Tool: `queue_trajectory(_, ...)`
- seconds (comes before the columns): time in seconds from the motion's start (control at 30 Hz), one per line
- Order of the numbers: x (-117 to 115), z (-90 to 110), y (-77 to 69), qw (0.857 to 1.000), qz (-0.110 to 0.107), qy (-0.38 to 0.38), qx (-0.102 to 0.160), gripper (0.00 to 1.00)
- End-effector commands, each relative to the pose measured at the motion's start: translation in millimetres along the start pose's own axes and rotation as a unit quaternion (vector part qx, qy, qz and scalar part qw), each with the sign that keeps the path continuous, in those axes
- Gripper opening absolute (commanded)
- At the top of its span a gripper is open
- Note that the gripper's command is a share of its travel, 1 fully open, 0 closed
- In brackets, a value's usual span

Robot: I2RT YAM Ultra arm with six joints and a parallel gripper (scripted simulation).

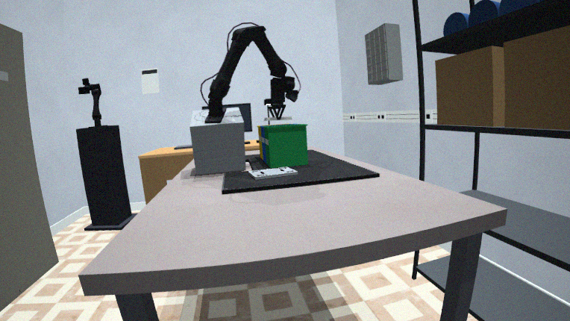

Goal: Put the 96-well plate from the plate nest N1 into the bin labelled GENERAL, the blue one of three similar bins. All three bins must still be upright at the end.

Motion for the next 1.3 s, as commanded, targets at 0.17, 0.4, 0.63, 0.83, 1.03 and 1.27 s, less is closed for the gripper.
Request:
queue_trajectory(0.17, -1.8, -6.6, 11.7, 1.000, -0.006, 0.002, -0.015, 0.00)
queue_trajectory(0.4, 4.5, -5.9, 16.7, 1.000, -0.009, -0.005, -0.024, 0.00)
queue_trajectory(0.63, 5.4, -10.7, 11.3, 0.999, -0.013, 0.000, -0.031, 0.00)
queue_trajectory(0.83, 5.0, -15.0, 3.7, 0.999, -0.015, 0.001, -0.036, 0.00)
queue_trajectory(1.03, 4.5, -18.6, 0.0, 0.999, -0.018, 0.003, -0.041, 0.00)
queue_trajectory(1.27, 4.0, -19.8, 0.2, 0.999, -0.019, 0.005, -0.042, 0.00)
Point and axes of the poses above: the point where the finger pads meet when closed, its own y axis out along the fingers, its own x axis across the jaws, z = x × y, the point moved 2 cm from there along -y, back along the fingers, and after that the axes turned 8 degrees about y, right-handed, at the moved point
